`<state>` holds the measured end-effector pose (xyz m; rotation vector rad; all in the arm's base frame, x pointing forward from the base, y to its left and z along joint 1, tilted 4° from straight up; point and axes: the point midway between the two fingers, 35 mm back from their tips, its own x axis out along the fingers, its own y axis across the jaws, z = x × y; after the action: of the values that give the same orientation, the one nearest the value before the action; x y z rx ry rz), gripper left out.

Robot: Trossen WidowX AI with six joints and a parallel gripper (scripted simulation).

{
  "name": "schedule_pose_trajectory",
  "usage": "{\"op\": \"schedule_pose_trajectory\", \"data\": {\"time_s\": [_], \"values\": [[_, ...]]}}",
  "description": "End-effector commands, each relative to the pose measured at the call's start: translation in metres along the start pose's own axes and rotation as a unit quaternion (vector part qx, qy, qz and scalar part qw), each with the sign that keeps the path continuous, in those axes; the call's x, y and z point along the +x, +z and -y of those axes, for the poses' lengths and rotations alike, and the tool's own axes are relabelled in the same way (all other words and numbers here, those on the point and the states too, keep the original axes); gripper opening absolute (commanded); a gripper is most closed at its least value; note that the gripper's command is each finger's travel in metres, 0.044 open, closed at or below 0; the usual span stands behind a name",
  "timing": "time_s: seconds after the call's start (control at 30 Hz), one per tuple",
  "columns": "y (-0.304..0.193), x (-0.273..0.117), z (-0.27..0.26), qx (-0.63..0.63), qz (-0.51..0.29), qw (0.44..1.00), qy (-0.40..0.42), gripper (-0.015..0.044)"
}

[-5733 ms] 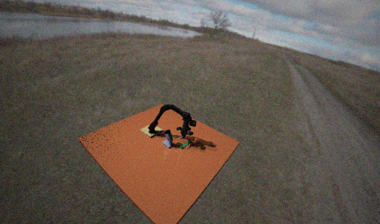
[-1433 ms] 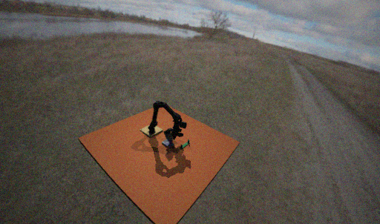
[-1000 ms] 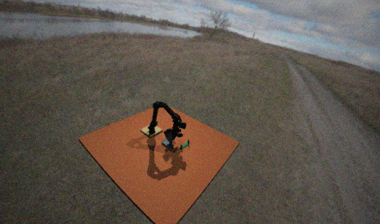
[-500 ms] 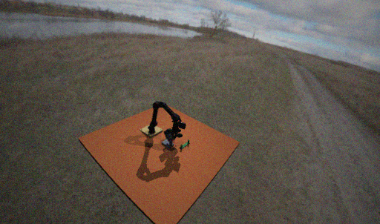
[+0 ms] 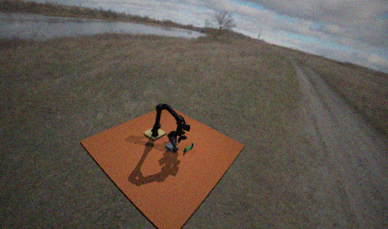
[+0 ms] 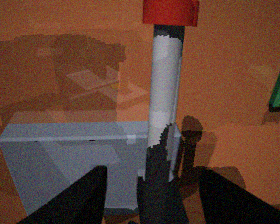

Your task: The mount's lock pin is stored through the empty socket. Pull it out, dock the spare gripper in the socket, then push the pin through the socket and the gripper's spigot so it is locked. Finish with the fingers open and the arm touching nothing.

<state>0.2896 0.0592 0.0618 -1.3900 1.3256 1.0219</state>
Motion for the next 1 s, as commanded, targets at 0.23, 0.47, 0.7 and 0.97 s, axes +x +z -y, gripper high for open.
{"op": "schedule_pose_trajectory", "data": {"time_s": [0.23,0.47,0.7,0.97], "values": [[0.010,-0.024,0.003,-0.001,0.000,1.000,0.000,0.0200],[0.016,-0.039,0.005,-0.003,0.001,1.000,-0.001,0.0200],[0.021,-0.055,0.007,-0.004,0.001,1.000,-0.003,0.0200],[0.027,-0.073,0.010,-0.004,0.003,1.000,-0.006,0.0200]]}}
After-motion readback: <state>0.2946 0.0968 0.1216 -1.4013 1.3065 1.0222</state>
